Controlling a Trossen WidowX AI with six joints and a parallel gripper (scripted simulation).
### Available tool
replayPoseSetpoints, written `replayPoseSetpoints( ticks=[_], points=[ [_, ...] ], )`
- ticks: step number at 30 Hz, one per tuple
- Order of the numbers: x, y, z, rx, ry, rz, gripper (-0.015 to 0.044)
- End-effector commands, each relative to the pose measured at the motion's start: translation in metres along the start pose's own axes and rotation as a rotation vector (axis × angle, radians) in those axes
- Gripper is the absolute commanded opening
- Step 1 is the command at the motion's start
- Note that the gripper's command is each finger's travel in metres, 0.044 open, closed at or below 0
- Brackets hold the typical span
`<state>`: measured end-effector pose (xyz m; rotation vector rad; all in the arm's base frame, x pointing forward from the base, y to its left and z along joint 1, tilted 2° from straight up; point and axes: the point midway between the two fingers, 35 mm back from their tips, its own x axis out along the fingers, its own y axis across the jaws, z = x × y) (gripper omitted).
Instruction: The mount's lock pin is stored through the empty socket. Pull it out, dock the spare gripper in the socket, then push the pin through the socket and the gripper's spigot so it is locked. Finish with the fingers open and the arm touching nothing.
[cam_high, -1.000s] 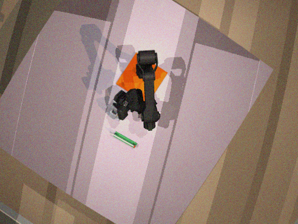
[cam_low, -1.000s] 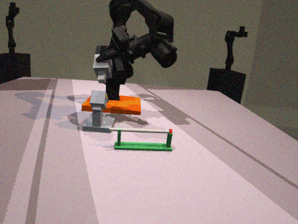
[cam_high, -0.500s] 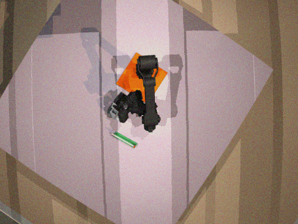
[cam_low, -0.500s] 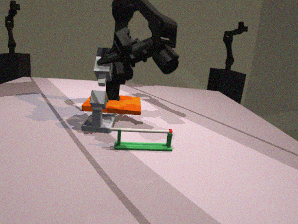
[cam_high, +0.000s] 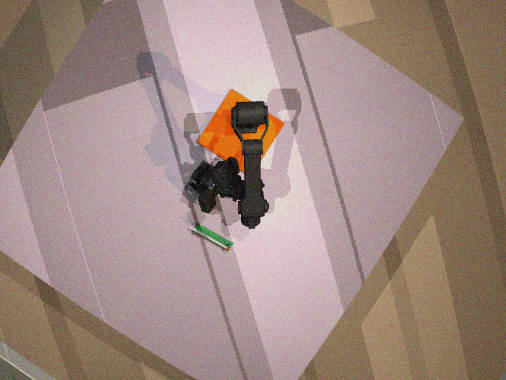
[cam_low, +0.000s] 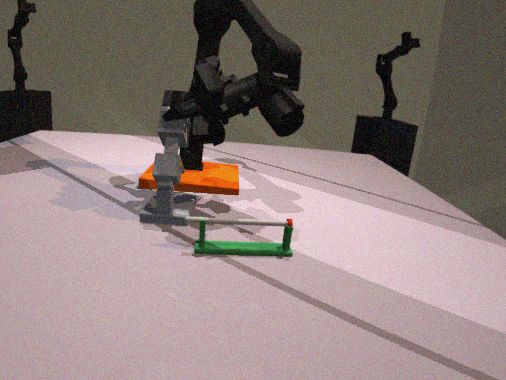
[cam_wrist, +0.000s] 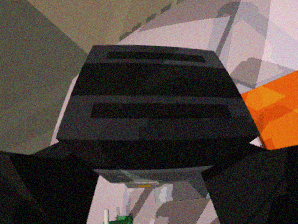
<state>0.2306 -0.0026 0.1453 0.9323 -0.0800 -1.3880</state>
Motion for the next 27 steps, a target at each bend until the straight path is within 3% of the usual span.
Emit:
replayPoseSetpoints(
  ticks=[1, 27],
  points=[
    [0.003, 0.002, -0.003, 0.0, -0.005, 0.012, 0.0],
    [0.018, 0.0, -0.03, -0.006, -0.001, 0.002, 0.0]
  ],
)
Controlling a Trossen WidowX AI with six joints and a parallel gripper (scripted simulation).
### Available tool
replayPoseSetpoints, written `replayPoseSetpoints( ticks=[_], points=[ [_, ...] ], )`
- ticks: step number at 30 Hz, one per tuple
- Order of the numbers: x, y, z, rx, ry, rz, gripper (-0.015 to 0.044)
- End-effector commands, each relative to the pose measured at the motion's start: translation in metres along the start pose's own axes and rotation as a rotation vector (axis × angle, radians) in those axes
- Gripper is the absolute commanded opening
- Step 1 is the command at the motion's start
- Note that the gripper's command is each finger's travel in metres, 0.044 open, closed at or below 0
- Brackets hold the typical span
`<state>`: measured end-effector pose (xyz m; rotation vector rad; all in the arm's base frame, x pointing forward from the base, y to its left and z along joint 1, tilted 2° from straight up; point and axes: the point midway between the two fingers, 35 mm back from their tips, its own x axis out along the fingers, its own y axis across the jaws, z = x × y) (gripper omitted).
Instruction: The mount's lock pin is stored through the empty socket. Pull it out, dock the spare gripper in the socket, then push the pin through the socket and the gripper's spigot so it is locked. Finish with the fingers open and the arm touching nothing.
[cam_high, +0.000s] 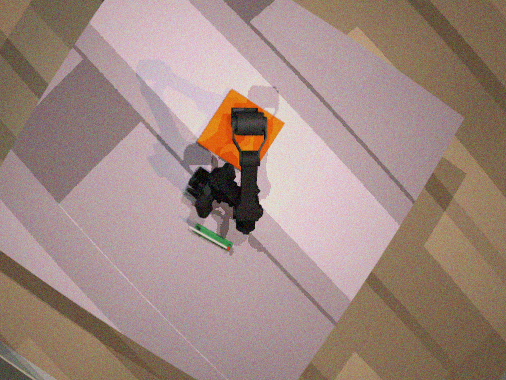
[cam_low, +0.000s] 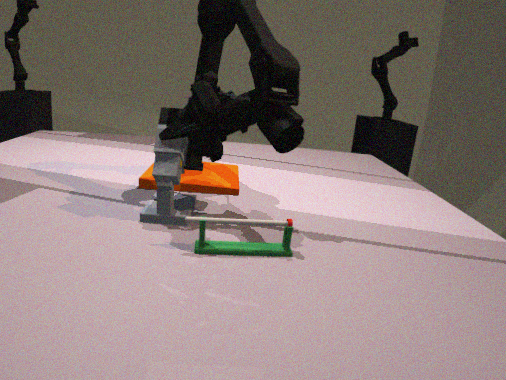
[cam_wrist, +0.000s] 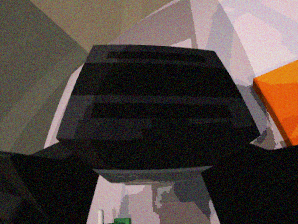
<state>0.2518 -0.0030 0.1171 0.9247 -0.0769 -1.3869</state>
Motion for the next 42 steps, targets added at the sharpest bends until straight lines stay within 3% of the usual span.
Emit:
replayPoseSetpoints(
  ticks=[1, 8, 25, 42],
  points=[
    [0.0, 0.0, 0.0, 0.002, 0.001, 0.0, 0.0],
    [0.0, 0.0, 0.0, 0.002, 0.001, 0.0, 0.0],
    [0.0, 0.0, 0.0, 0.002, 0.001, 0.0, 0.044],
    [-0.018, -0.001, 0.033, -0.016, -0.013, 0.001, 0.044]
  ],
)
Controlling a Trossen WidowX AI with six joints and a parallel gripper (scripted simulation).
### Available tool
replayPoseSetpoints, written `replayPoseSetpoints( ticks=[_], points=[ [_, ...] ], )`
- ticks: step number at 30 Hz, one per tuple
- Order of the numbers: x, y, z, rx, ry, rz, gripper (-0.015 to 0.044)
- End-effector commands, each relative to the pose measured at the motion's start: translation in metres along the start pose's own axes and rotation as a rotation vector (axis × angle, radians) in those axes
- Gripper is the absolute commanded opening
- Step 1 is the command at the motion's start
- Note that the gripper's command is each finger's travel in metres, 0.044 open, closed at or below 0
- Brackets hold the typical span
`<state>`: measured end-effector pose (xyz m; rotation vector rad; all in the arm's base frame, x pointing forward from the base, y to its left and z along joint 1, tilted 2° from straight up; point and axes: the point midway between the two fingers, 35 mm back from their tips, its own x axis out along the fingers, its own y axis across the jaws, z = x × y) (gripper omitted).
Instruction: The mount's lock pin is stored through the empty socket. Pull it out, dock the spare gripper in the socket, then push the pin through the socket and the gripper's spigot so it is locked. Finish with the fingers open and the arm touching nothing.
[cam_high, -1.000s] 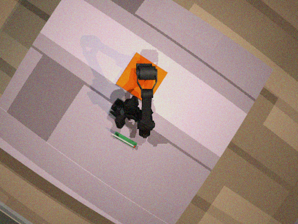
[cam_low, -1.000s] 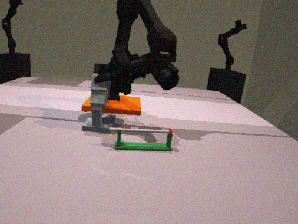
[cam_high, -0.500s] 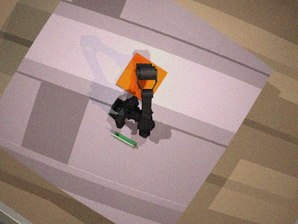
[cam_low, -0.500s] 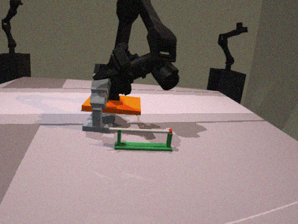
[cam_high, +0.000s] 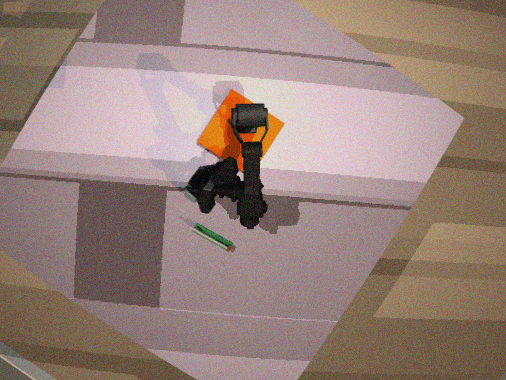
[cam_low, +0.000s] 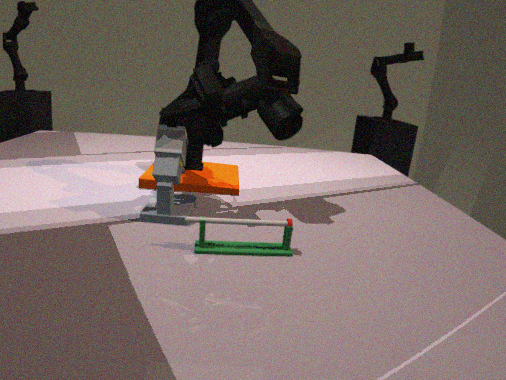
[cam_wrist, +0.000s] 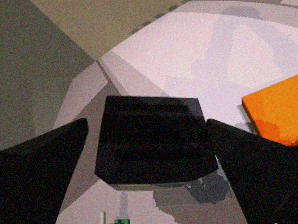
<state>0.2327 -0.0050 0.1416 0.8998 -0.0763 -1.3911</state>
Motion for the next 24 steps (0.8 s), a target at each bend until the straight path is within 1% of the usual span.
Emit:
replayPoseSetpoints(
  ticks=[1, 9, 24],
  points=[
    [-0.005, 0.0, 0.008, 0.001, 0.001, -0.001, 0.044],
    [-0.011, -0.001, 0.023, -0.006, 0.006, 0.003, 0.044],
    [-0.021, 0.001, 0.049, -0.009, 0.11, 0.031, 0.044]
  ],
)
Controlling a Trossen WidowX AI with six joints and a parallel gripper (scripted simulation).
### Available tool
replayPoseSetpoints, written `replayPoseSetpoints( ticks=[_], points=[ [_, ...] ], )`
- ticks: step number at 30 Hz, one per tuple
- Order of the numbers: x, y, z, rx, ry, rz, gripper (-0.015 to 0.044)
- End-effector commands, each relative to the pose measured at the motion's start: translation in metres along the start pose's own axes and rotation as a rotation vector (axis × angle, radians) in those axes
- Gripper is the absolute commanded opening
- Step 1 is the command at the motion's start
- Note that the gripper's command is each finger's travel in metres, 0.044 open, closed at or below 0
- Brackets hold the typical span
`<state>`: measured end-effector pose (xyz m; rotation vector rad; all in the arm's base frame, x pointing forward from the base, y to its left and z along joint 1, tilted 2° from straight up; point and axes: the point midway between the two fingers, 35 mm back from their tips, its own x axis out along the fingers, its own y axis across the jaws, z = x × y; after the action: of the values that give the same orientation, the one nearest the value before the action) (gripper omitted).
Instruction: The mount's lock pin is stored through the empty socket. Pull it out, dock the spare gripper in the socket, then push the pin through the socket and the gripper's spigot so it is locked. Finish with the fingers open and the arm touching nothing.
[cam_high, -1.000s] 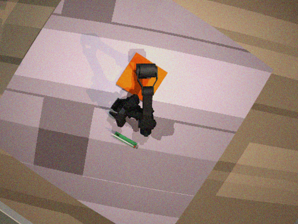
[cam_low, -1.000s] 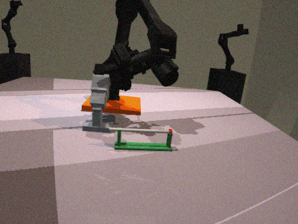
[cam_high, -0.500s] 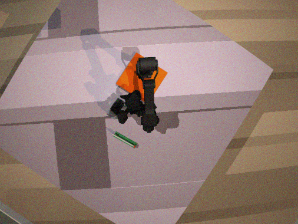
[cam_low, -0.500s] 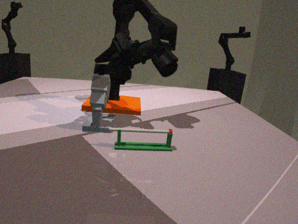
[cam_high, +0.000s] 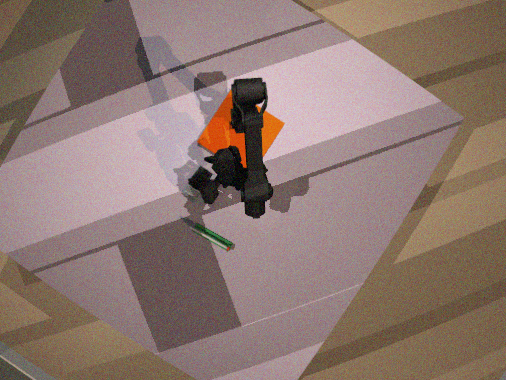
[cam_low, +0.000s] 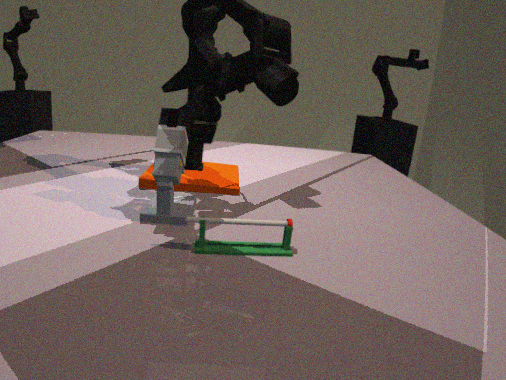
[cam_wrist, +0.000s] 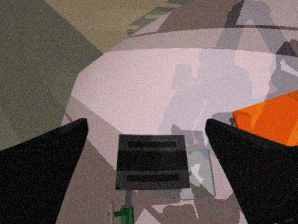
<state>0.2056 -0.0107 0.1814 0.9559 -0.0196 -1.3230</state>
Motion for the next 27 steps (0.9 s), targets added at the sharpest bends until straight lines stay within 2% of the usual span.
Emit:
replayPoseSetpoints(
  ticks=[1, 27],
  points=[
    [-0.003, 0.0, 0.007, -0.008, 0.028, 0.005, 0.044],
    [-0.019, 0.032, 0.037, -0.007, 0.117, 0.044, 0.044]
  ],
)
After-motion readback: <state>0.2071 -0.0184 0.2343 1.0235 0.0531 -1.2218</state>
